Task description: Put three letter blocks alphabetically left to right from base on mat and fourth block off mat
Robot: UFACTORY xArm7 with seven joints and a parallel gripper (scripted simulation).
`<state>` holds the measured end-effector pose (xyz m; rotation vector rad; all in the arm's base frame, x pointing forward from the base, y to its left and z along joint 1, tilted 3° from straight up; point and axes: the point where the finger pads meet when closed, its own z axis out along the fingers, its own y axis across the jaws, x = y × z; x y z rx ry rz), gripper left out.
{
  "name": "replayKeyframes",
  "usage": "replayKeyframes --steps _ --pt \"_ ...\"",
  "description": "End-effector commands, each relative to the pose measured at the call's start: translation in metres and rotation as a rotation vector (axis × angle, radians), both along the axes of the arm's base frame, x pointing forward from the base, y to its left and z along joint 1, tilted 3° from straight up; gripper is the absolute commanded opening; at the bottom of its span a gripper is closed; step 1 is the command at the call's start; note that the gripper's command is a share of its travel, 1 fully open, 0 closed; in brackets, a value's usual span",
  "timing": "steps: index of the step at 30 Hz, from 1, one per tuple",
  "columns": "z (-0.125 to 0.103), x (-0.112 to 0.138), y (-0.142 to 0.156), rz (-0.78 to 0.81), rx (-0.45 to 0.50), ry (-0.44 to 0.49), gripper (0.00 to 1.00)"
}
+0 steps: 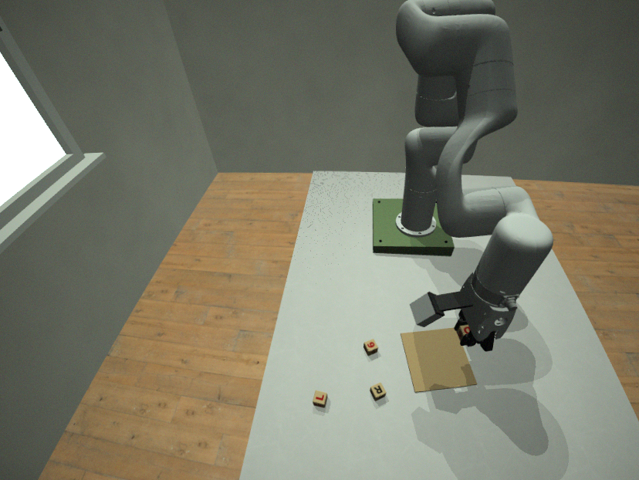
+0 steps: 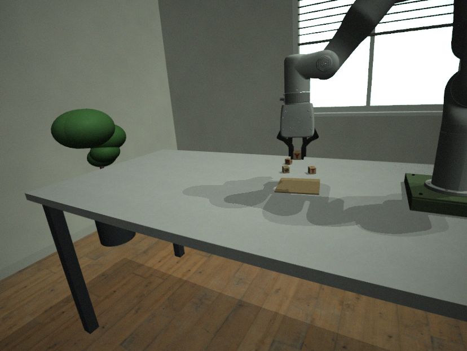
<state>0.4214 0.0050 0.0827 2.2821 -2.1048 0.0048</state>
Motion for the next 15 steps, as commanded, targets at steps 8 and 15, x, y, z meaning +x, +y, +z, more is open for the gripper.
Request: replayKeyframes --steps 8,15 --pt "0.0012 0.0041 0.0046 -0.153 -0.015 -0.008 0.21" --pt "0.0012 0.0041 0.0046 -0.153 -0.015 -0.008 0.21"
